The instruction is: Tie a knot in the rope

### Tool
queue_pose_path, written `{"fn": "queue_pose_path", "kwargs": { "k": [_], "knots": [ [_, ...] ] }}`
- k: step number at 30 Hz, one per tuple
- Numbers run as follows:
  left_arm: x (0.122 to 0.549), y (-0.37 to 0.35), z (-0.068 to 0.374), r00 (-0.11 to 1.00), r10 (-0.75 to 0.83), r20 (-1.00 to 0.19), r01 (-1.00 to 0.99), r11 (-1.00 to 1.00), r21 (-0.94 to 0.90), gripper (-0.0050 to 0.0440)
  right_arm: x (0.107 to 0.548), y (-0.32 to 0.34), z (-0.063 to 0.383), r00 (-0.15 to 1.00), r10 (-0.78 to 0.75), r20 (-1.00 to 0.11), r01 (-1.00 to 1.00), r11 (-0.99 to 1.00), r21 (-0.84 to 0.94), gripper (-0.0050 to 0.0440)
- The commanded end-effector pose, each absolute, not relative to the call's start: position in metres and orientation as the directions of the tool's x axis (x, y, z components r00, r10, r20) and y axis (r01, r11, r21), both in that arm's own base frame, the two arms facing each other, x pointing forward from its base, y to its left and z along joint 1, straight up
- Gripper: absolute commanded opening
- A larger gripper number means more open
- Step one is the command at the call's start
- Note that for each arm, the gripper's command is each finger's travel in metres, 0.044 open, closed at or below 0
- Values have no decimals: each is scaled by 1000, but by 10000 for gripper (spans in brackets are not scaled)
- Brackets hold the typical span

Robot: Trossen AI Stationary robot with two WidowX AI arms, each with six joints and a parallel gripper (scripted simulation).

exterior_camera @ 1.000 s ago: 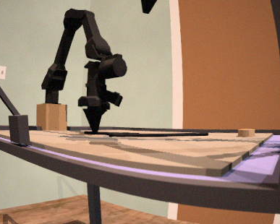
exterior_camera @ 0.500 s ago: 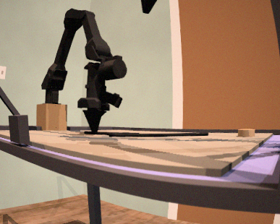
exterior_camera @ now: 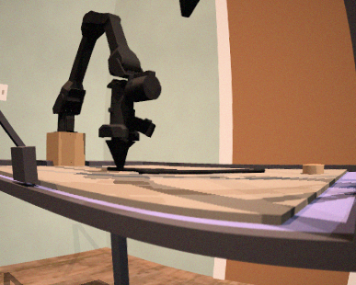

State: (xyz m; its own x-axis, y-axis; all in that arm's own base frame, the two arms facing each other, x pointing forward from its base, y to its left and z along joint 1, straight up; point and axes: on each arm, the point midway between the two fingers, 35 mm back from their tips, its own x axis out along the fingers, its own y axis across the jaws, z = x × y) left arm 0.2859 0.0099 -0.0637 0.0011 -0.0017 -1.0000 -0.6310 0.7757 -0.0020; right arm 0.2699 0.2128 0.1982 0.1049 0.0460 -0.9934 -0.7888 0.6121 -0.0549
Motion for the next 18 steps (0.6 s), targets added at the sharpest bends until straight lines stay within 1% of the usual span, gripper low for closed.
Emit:
{"fn": "queue_pose_path", "kwargs": {
  "k": [1, 7, 13, 18],
  "knots": [
    [290, 10, -60, 20, 1, -1000, -634, 773, -12, 30, 270, 213, 205, 120, 62, -991, -787, 615, -57, 85],
    [290, 10, -59, 20, 1, -1000, -634, 773, -12, 30, 270, 213, 205, 120, 62, -991, -787, 615, -57, 85],
    [290, 10, -32, 20, 1, -1000, -634, 773, -12, 30, 270, 213, 205, 120, 62, -991, -787, 615, -57, 85],
    [290, 10, -23, 21, 1, -1000, -634, 773, -12, 30, 270, 213, 205, 120, 62, -991, -787, 615, -57, 85]
  ]
}}
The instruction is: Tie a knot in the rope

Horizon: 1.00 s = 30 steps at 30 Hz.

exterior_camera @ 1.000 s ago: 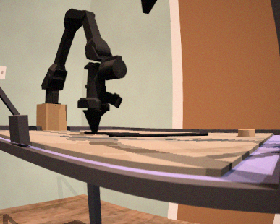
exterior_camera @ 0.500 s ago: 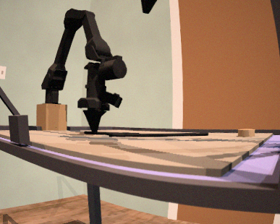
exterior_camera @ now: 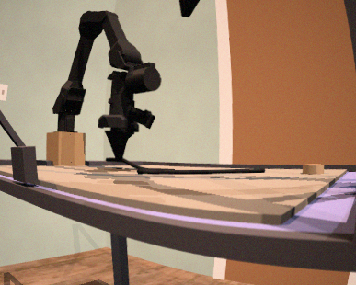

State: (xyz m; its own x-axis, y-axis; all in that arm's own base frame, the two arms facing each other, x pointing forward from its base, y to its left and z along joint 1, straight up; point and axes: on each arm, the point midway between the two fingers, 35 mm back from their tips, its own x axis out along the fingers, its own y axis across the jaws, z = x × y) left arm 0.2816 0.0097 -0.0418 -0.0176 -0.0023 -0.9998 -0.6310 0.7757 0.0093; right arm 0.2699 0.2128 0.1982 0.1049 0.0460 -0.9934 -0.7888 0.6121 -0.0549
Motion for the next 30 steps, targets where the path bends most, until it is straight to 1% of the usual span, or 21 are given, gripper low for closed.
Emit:
{"fn": "queue_pose_path", "kwargs": {
  "k": [1, 3, 6, 10, 16, 30],
  "knots": [
    [290, 10, -18, 21, 1, -1000, -634, 773, -13, 30, 270, 213, 205, 120, 62, -991, -787, 615, -57, 85],
    [290, 10, -18, 21, 1, -1000, -634, 773, -13, 30, 270, 213, 205, 120, 62, -991, -787, 615, -57, 85],
    [290, 10, -2, 21, 1, -1000, -634, 773, -13, 30, 270, 213, 205, 120, 62, -991, -787, 615, -57, 85],
    [290, 10, 4, 21, 1, -1000, -634, 773, -13, 30, 270, 213, 205, 120, 62, -991, -787, 615, -57, 85],
    [289, 10, 30, 21, 1, -1000, -634, 773, -13, 30, 270, 213, 205, 120, 62, -991, -787, 615, -57, 85],
    [289, 10, 31, 21, 1, -1000, -634, 773, -13, 30, 270, 213, 205, 120, 62, -991, -787, 615, -57, 85]
  ]
}}
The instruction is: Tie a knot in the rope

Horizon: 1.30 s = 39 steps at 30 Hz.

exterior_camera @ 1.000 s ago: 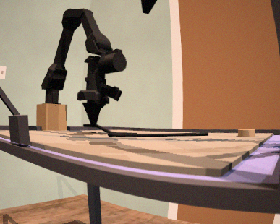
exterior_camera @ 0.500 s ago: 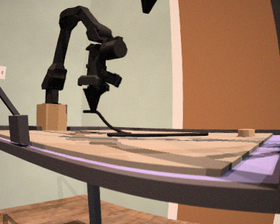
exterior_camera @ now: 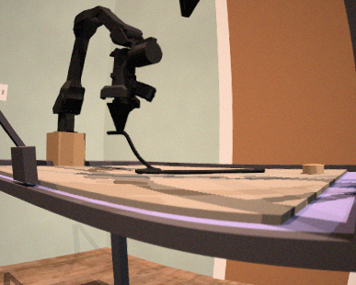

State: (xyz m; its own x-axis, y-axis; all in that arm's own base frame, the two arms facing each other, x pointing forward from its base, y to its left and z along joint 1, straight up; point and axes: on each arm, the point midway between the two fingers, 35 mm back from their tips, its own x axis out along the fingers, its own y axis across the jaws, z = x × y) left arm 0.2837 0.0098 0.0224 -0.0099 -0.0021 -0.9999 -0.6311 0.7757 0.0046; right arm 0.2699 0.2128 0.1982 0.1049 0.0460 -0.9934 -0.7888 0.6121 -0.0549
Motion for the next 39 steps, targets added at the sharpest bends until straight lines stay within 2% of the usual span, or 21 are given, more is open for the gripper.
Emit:
{"fn": "queue_pose_path", "kwargs": {
  "k": [1, 27, 39],
  "knots": [
    [288, 10, 31, 21, 1, -1000, -634, 773, -13, 30, 270, 213, 205, 120, 62, -991, -787, 615, -57, 85],
    [230, 36, 30, 18, 3, -1000, -634, 773, -9, 30, 270, 213, 205, 120, 62, -991, -787, 615, -57, 85],
    [238, 48, 30, 18, 4, -1000, -634, 773, -9, 30, 270, 213, 205, 120, 62, -991, -787, 615, -57, 85]
  ]
}}
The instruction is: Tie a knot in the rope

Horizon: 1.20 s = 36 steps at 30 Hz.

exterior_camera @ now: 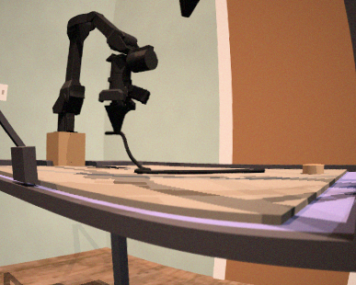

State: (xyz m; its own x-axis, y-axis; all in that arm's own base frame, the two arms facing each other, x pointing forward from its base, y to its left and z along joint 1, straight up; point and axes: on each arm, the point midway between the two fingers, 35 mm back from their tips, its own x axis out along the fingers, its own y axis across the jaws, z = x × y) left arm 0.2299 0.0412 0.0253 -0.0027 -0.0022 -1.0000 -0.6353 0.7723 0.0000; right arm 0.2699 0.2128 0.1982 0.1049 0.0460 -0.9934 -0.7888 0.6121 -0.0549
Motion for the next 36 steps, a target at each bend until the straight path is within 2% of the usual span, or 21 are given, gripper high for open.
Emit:
{"fn": "queue_pose_path", "kwargs": {
  "k": [1, 36],
  "knots": [
    [238, 48, 30, 18, 4, -1000, -634, 773, -9, 30, 270, 213, 205, 120, 62, -991, -787, 615, -57, 85],
    [279, 104, 31, 20, 8, -1000, -634, 773, -7, 30, 270, 213, 205, 120, 62, -991, -787, 615, -57, 85]
  ]
}}
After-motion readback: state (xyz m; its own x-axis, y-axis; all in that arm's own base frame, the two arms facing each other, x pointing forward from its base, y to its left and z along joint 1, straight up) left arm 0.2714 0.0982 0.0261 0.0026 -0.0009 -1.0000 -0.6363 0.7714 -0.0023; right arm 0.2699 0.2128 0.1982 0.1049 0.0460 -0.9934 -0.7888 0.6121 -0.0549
